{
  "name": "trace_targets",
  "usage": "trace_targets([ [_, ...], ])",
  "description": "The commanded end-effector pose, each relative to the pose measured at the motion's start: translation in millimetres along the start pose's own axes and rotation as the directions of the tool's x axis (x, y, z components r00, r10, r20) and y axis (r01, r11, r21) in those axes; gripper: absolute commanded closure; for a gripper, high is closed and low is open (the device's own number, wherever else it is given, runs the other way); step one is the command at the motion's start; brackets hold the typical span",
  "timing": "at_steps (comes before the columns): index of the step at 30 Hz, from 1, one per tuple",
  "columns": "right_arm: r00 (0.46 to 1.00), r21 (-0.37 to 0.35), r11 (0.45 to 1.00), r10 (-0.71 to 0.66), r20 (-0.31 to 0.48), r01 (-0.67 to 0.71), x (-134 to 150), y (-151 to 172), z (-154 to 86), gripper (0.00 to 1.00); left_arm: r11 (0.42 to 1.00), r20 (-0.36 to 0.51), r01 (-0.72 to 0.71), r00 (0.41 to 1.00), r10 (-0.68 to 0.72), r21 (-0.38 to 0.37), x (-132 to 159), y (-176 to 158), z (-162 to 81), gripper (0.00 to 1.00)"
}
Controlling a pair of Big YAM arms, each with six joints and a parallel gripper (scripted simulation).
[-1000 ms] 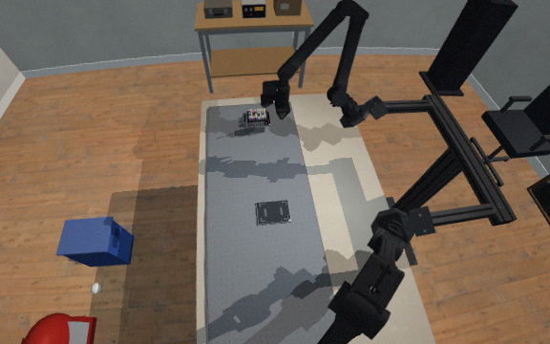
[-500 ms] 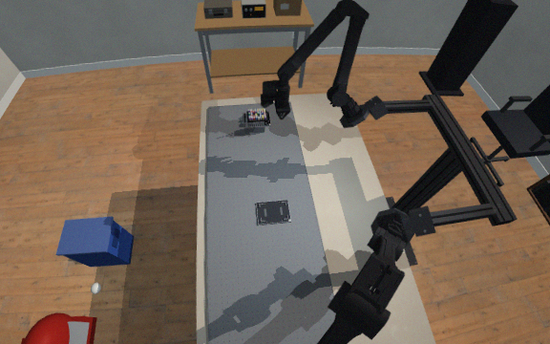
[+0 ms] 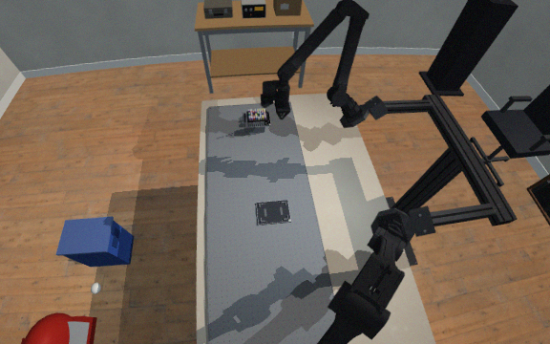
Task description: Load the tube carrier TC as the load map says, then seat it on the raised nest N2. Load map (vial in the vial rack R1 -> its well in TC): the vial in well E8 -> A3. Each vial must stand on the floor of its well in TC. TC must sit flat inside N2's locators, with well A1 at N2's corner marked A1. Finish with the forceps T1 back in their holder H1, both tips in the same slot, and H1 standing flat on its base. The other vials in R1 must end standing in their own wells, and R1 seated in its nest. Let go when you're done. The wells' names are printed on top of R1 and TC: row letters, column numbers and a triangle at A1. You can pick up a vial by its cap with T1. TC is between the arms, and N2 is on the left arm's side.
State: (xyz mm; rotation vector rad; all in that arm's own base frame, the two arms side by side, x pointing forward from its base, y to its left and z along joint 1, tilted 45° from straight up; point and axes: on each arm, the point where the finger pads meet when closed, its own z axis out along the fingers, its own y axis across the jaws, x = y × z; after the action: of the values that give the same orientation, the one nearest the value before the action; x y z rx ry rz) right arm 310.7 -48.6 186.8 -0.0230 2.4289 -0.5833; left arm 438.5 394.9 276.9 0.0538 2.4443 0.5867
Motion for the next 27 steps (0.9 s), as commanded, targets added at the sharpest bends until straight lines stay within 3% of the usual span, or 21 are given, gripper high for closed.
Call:
trace_targets([
  [1, 1.0, 0.002, 1.0, 0.017, 0.018, -0.018, -10.1, -3.2, -5.8, 0.76, 0.999, 0.05, 0.002, 0.999, 0.0, -0.05, -17.9, 15.0, -23.8, 1.0],
  [14, 1.0, 0.002, 1.0, 0.017, 0.018, -0.018, -10.1, -3.2, -5.8, 0.76, 0.998, 0.057, 0.002, 0.998, 0.002, -0.056, -22.0, 18.5, -24.1, 1.0],
  [27, 1.0, 0.002, 1.0, 0.017, 0.018, -0.018, -10.1, -3.2, -5.8, 0.76, 0.999, 0.032, 0.004, 0.999, -0.003, -0.032, -12.8, 12.5, -4.7, 1.0],
])
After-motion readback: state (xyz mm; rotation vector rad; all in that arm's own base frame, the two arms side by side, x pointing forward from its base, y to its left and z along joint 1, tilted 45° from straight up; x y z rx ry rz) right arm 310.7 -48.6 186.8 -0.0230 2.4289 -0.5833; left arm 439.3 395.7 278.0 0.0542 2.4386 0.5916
